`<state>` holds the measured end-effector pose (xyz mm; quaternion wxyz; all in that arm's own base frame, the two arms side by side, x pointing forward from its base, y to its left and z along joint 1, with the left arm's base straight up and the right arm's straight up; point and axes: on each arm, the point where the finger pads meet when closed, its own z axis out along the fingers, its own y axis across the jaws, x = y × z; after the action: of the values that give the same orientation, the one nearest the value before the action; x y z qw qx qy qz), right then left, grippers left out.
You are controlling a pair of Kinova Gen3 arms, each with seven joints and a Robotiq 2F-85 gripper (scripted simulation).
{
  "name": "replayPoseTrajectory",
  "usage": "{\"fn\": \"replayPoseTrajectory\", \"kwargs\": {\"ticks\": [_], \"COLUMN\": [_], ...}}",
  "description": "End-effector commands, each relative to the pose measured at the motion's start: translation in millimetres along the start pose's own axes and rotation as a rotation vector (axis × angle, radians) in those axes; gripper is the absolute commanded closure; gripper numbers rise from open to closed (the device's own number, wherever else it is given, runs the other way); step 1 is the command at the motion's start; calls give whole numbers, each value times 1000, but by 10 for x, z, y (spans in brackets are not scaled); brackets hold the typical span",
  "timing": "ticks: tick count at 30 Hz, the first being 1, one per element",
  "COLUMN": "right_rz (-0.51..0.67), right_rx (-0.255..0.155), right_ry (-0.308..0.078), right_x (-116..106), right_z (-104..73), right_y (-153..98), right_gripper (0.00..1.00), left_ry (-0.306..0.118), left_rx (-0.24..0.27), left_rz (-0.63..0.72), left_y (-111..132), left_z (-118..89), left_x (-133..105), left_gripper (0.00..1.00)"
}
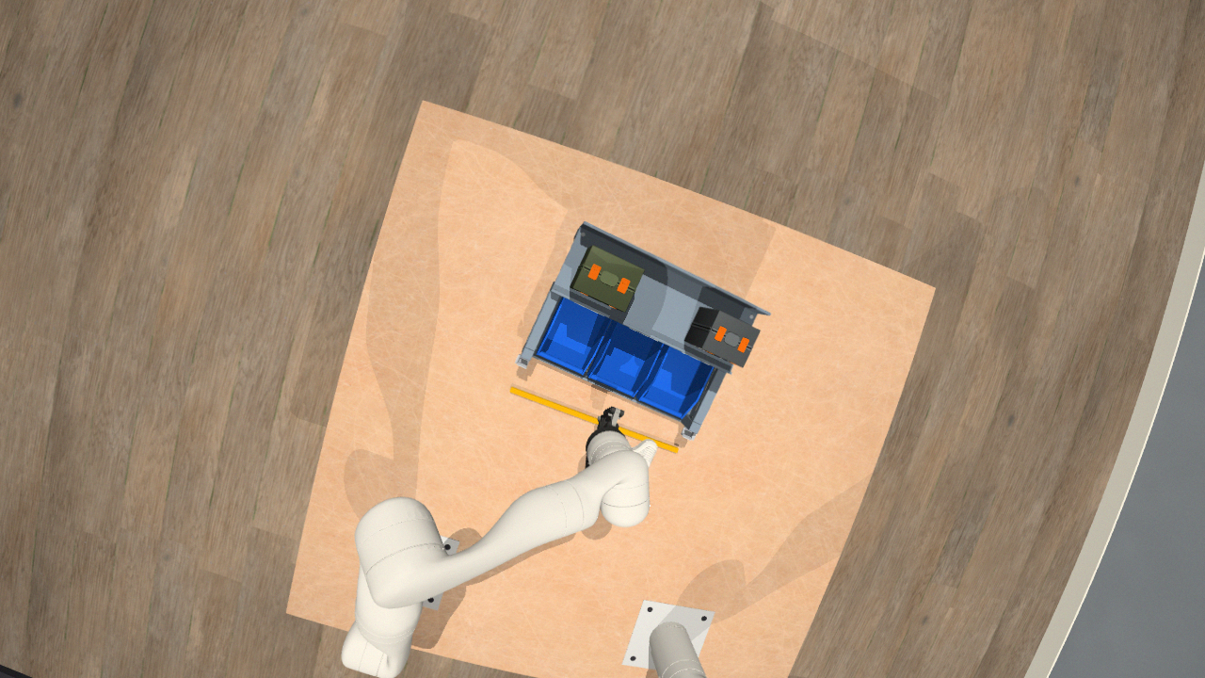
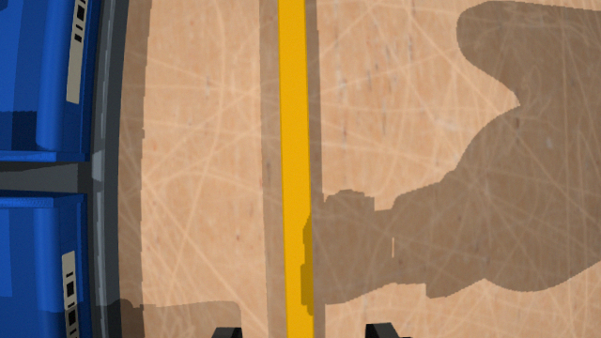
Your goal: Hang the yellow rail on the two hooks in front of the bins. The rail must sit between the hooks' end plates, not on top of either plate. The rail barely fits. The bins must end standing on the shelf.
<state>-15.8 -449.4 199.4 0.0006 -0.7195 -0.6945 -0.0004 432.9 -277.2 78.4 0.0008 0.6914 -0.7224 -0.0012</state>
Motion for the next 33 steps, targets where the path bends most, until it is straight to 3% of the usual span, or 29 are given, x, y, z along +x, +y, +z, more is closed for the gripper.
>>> {"fn": "replayPoseTrajectory", "kwargs": {"ticks": [1,33], "right_rz": [0,0], "right_rx": [0,0], "right_ry": [-2,-2], "right_x": [-3,-3], "right_z": [-6,-6], "right_y": [0,0], "right_gripper": [2,2], "left_ry": [1,0], "left_rx": [2,3], "left_rz": [0,-1], "left_y": [-4,-5], "left_z": [-9,65], "left_x": [3,3], "left_gripper": [566,566]}}
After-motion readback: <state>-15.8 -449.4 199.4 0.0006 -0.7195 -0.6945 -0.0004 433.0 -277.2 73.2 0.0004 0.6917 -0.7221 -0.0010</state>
